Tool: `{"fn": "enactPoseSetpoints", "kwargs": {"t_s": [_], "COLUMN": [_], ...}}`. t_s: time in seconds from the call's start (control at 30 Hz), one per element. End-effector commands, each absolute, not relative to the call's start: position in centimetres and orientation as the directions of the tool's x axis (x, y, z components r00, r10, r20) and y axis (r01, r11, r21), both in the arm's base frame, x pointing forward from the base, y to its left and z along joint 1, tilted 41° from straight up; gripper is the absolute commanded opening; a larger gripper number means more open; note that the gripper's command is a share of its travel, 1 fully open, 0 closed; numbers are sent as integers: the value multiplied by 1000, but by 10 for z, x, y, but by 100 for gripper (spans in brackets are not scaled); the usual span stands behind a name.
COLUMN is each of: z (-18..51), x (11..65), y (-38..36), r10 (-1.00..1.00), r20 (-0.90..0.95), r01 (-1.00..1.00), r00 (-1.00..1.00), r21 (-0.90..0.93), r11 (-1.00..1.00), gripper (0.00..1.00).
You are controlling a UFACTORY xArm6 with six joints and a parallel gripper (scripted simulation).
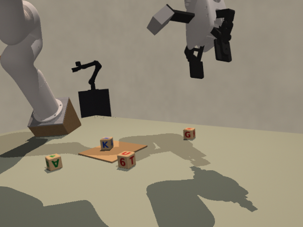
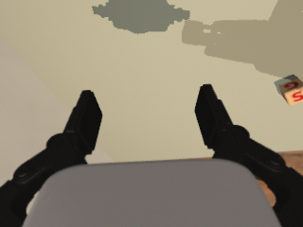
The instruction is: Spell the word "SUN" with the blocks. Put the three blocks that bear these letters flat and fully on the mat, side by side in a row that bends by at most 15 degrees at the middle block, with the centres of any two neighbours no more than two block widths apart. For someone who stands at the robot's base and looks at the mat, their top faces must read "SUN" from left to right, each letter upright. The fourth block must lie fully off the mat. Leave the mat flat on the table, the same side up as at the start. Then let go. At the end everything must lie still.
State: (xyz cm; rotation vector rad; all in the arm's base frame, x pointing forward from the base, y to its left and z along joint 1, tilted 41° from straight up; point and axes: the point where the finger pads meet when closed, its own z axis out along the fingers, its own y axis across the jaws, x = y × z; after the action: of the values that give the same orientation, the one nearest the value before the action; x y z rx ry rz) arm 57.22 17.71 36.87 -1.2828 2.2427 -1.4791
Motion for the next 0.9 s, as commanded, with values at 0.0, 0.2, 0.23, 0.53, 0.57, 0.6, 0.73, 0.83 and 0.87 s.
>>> {"fn": "enactPoseSetpoints", "kwargs": {"t_s": [0.0,0.2,0.23,0.53,0.57,0.6,0.73,0.83,0.87], "z": [345,313,310,262,257,252,234,225,220], "x": [567,557,556,536,534,532,522,517,514], "y": [190,204,206,227,230,232,240,245,247], "r10": [-714,-672,-665,-529,-510,-490,-405,-353,-326], "r20": [422,573,589,795,814,832,894,923,935], "r01": [-626,-696,-702,-770,-774,-777,-784,-784,-783], "r00": [-559,-469,-458,-297,-279,-261,-193,-156,-139], "r21": [-779,-708,-699,-527,-505,-482,-388,-333,-305], "r11": [30,-119,-135,-360,-382,-404,-484,-524,-542], "gripper": [100,100,100,100,100,100,100,100,100]}}
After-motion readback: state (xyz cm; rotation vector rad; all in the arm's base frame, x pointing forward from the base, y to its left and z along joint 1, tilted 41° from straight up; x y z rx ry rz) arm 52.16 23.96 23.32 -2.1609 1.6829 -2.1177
